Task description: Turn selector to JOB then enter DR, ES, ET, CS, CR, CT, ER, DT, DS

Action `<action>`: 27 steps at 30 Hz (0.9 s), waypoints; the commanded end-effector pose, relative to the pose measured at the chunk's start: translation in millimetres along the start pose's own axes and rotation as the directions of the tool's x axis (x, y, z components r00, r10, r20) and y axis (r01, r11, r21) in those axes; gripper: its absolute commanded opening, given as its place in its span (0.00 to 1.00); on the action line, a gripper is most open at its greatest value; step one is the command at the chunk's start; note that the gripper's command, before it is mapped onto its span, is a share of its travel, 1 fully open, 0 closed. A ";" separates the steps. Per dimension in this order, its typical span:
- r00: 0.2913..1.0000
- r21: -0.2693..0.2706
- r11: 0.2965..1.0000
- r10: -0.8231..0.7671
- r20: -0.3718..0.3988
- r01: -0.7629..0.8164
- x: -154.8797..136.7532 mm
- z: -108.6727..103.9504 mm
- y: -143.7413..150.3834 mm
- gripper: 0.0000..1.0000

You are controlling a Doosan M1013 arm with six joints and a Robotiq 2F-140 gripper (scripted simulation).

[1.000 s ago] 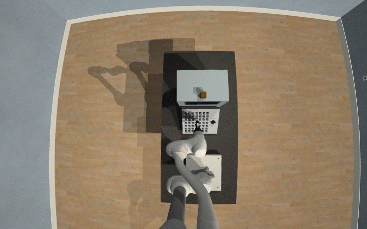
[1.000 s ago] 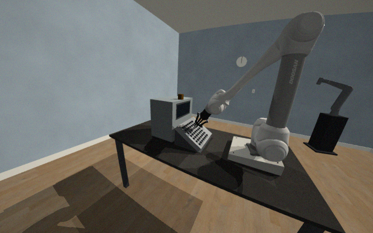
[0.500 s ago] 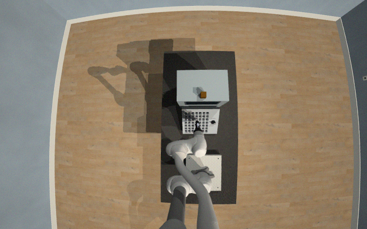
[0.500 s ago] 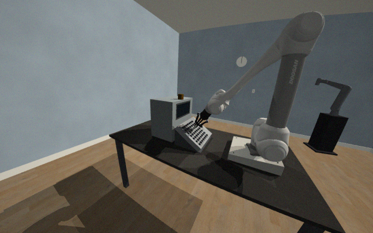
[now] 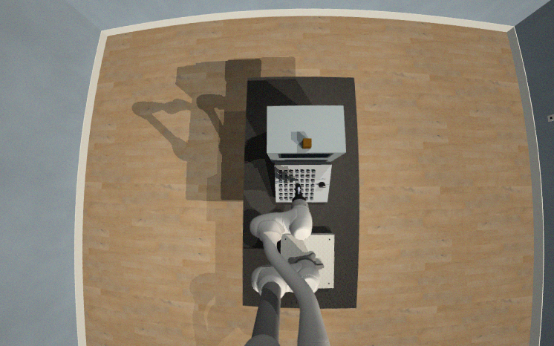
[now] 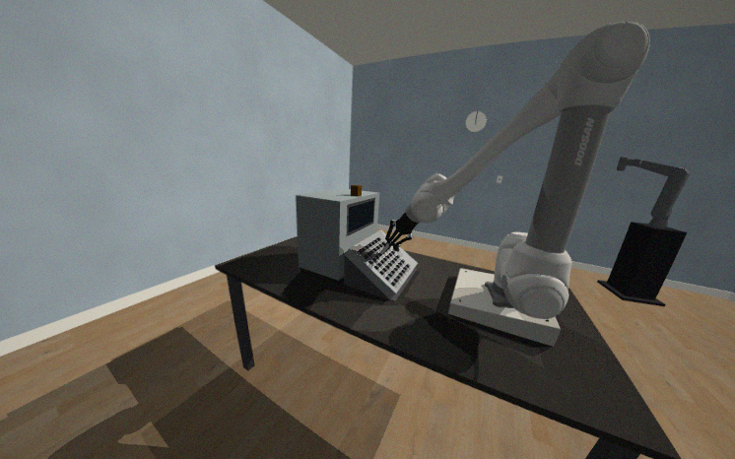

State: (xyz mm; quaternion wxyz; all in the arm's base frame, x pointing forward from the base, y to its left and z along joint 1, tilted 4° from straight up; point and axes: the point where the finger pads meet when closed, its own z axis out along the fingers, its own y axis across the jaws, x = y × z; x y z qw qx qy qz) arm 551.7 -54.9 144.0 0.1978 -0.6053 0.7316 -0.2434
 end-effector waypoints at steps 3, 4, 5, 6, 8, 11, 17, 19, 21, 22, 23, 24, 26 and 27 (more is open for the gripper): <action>1.000 -0.001 1.000 0.000 0.000 0.000 0.0 -8.0 0.1 0.00; 1.000 -0.001 1.000 0.000 0.000 0.000 0.0 -9.9 0.1 0.00; 1.000 -0.001 1.000 0.000 0.000 0.000 0.0 -11.7 0.1 0.00; 1.000 -0.001 1.000 0.000 0.000 0.000 0.0 -13.5 0.1 0.00; 1.000 -0.001 1.000 0.000 0.000 0.000 0.0 -16.7 0.1 0.00; 1.000 -0.001 1.000 0.000 0.000 0.000 0.0 -18.2 0.1 0.00; 1.000 -0.001 1.000 0.000 0.000 0.000 0.0 -23.7 0.1 0.00; 1.000 -0.001 1.000 0.000 0.000 0.000 0.0 -24.3 0.1 0.00; 1.000 -0.001 1.000 0.000 0.000 0.000 0.0 -24.4 0.1 0.00; 1.000 -0.001 1.000 0.000 0.000 0.000 0.0 -24.5 0.1 0.00; 1.000 -0.001 1.000 0.000 0.000 0.000 0.1 -24.5 0.2 0.00; 1.000 -0.001 1.000 0.000 0.000 0.000 0.8 -24.5 0.9 0.00; 1.000 -0.001 1.000 0.000 0.000 0.000 2.4 -24.5 2.5 0.00; 1.000 -0.001 1.000 0.000 0.000 0.000 2.4 -24.5 2.5 0.00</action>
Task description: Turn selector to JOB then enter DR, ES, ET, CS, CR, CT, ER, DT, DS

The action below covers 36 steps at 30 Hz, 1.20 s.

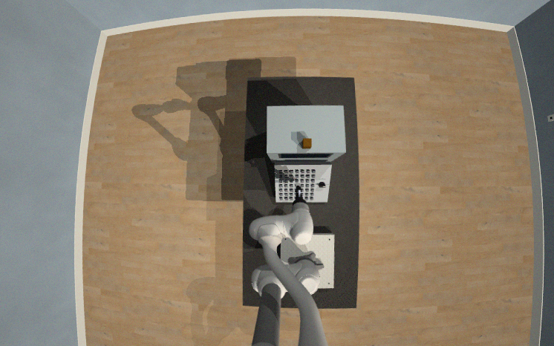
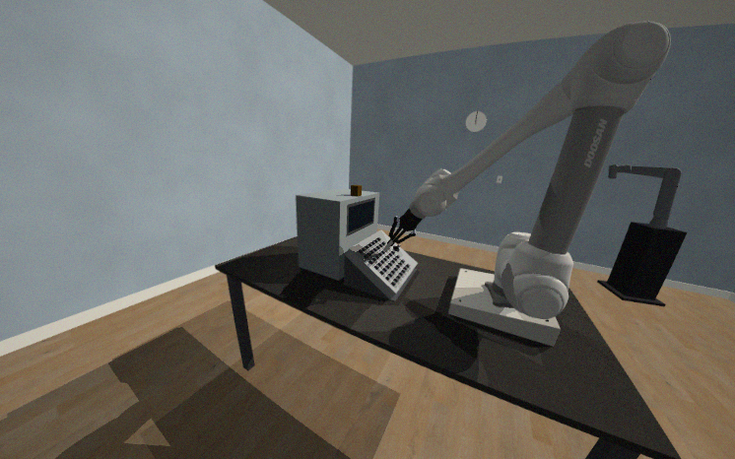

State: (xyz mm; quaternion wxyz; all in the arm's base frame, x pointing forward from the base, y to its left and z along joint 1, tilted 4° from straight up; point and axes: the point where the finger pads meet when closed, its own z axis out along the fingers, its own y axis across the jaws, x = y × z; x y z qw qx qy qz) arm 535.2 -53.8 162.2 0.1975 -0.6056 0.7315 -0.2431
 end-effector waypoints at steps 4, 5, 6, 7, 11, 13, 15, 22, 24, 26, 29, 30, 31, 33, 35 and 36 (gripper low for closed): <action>1.000 0.000 1.000 0.001 0.000 -0.001 14.6 -0.1 14.4 0.00; 1.000 0.000 1.000 0.001 0.000 -0.001 18.7 -0.1 18.6 0.00; 1.000 0.000 1.000 0.001 0.000 -0.001 22.5 -0.1 22.4 0.00; 1.000 0.000 1.000 0.001 0.000 -0.001 25.8 -0.1 25.7 0.00; 1.000 0.000 1.000 0.001 0.000 -0.001 31.8 -0.1 31.7 0.00; 1.000 0.000 1.000 0.001 0.000 -0.001 31.9 -0.1 31.8 0.00; 1.000 0.000 1.000 0.001 0.000 -0.001 31.9 0.3 31.8 0.00; 1.000 0.000 1.000 0.001 0.000 -0.001 31.9 4.6 31.8 0.00; 1.000 0.000 1.000 0.001 0.000 -0.001 31.9 7.6 31.8 0.00; 1.000 0.000 1.000 0.001 0.000 -0.001 31.9 11.0 31.8 0.00; 1.000 0.000 1.000 0.001 0.000 -0.001 31.9 15.9 31.8 0.00; 1.000 0.000 1.000 0.001 0.000 -0.001 31.9 17.3 31.8 0.00; 1.000 0.000 1.000 0.001 0.000 -0.001 31.9 18.6 31.8 0.00; 1.000 0.000 1.000 0.001 0.000 -0.001 31.9 19.7 31.8 0.00; 1.000 0.000 1.000 0.001 0.000 -0.001 31.9 20.5 31.8 0.00; 1.000 0.000 1.000 0.001 0.000 -0.001 31.9 21.1 31.8 0.00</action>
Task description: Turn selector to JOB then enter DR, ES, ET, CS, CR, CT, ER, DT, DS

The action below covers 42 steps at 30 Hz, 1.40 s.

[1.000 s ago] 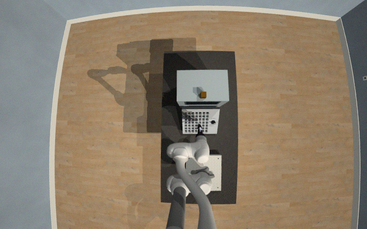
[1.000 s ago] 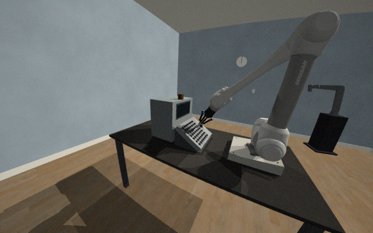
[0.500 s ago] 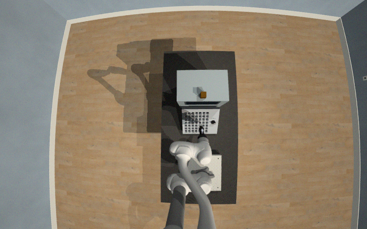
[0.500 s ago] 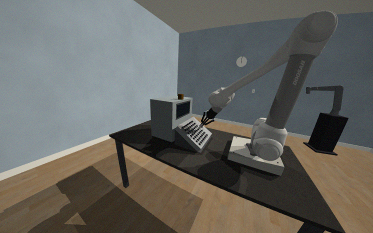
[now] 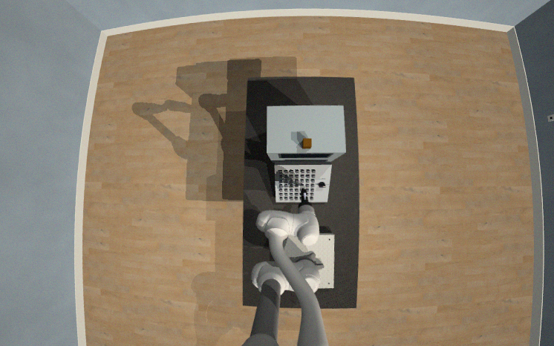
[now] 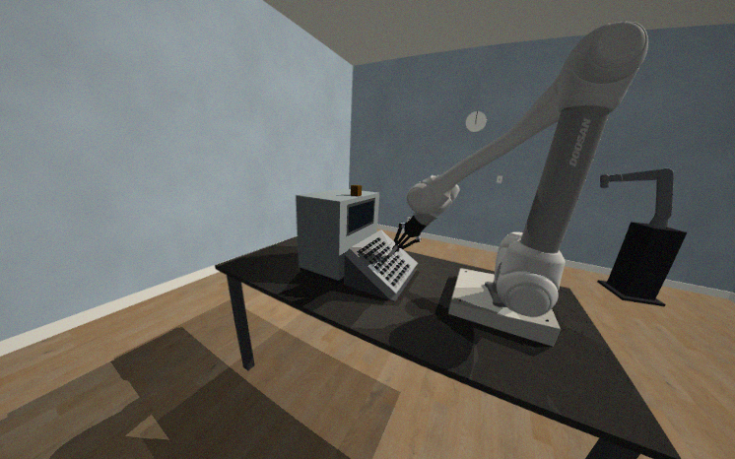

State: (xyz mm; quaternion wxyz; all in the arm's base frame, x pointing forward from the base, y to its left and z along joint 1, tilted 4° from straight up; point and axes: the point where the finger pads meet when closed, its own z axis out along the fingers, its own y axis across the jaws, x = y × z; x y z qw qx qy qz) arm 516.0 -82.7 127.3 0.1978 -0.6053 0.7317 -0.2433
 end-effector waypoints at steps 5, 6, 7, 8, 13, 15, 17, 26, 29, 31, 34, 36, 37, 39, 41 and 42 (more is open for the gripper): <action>1.000 0.000 1.000 0.000 0.000 0.000 0.0 1.7 0.1 0.00; 1.000 0.000 1.000 0.000 0.000 0.000 0.0 1.7 0.1 0.00; 1.000 0.000 1.000 0.000 0.000 0.000 0.0 1.7 0.1 0.00; 1.000 0.000 1.000 0.000 0.000 0.000 0.0 1.7 0.1 0.00; 1.000 0.000 1.000 0.000 0.000 0.000 0.0 1.7 0.1 0.00; 1.000 0.000 1.000 0.000 0.000 0.000 0.0 1.7 0.1 0.00; 1.000 0.000 1.000 0.000 0.000 0.000 0.0 1.7 0.1 0.00; 1.000 0.000 1.000 0.000 0.000 0.000 0.0 2.3 0.1 0.00; 1.000 0.000 1.000 0.000 0.000 0.000 0.0 3.1 0.1 0.00; 1.000 0.000 1.000 0.000 0.000 0.000 0.0 3.5 0.1 0.00; 1.000 0.000 1.000 0.000 0.000 0.000 0.0 4.3 0.1 0.00; 1.000 0.000 1.000 0.000 0.000 0.000 0.0 5.2 0.1 0.00; 1.000 0.000 1.000 0.000 0.000 0.000 0.0 5.8 0.1 0.00; 1.000 0.000 1.000 0.000 0.000 0.000 0.0 6.9 0.1 0.00; 1.000 0.000 1.000 0.000 0.000 0.000 0.0 8.1 0.1 0.00; 1.000 0.000 1.000 0.000 0.000 0.000 0.0 8.7 0.1 0.00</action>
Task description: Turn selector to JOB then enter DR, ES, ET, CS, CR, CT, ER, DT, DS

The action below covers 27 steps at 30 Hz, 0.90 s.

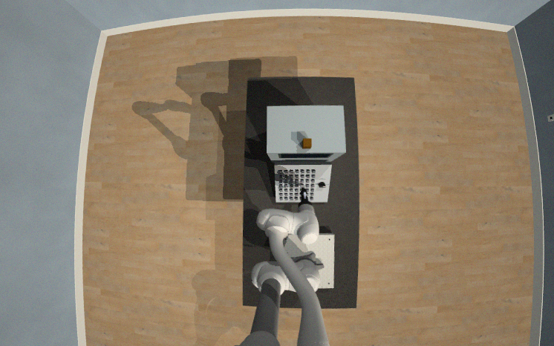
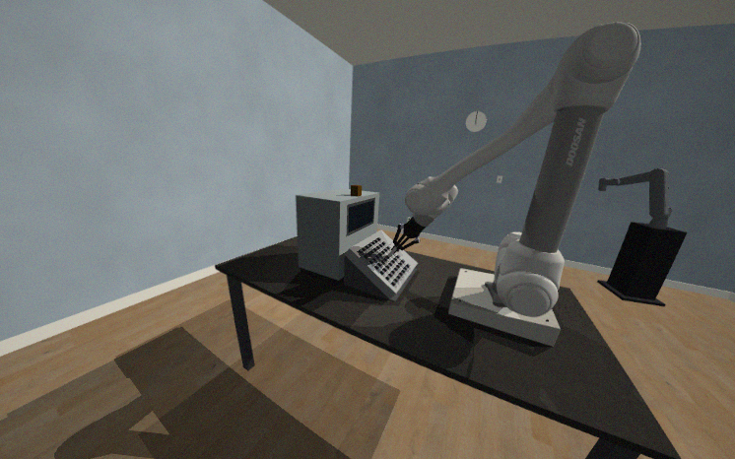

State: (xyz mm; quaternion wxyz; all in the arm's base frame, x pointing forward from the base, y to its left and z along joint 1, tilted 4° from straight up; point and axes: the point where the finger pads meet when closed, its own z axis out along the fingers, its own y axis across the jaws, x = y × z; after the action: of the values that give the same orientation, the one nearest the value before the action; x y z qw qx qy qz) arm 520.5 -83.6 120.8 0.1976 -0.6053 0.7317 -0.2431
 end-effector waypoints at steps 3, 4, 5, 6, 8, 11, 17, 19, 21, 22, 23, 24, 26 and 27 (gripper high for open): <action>1.000 0.000 1.000 0.000 0.000 0.000 0.0 2.5 -0.1 0.00; 1.000 0.000 1.000 0.000 0.000 0.000 0.0 3.1 0.0 0.00; 1.000 0.000 1.000 0.000 0.000 0.000 0.0 3.7 0.0 0.00; 1.000 0.000 1.000 0.000 0.000 0.000 0.0 3.7 0.0 0.00; 1.000 0.000 1.000 0.000 0.000 0.000 0.0 4.2 -0.1 0.00; 1.000 0.000 1.000 0.000 0.000 0.000 0.0 5.7 -0.1 0.00; 1.000 0.000 1.000 0.000 0.000 0.000 0.0 7.6 -0.1 0.00; 1.000 0.000 1.000 0.000 0.000 0.000 0.0 8.0 0.0 0.00; 1.000 0.000 1.000 0.000 0.000 0.000 0.0 8.2 0.0 0.00; 1.000 0.000 1.000 0.000 0.000 0.000 0.0 8.2 0.0 0.00; 1.000 0.000 1.000 0.000 0.000 0.000 0.0 8.2 0.0 0.00; 1.000 0.000 1.000 0.000 0.000 0.000 0.0 8.2 0.0 0.00; 1.000 0.000 1.000 0.000 0.000 0.000 0.0 8.2 0.0 0.00; 1.000 0.000 1.000 0.000 0.000 0.000 0.0 8.2 0.0 0.00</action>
State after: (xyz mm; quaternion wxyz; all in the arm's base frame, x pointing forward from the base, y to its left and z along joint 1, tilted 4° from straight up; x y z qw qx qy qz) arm 525.3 -84.6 114.3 0.1977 -0.6053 0.7317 -0.2432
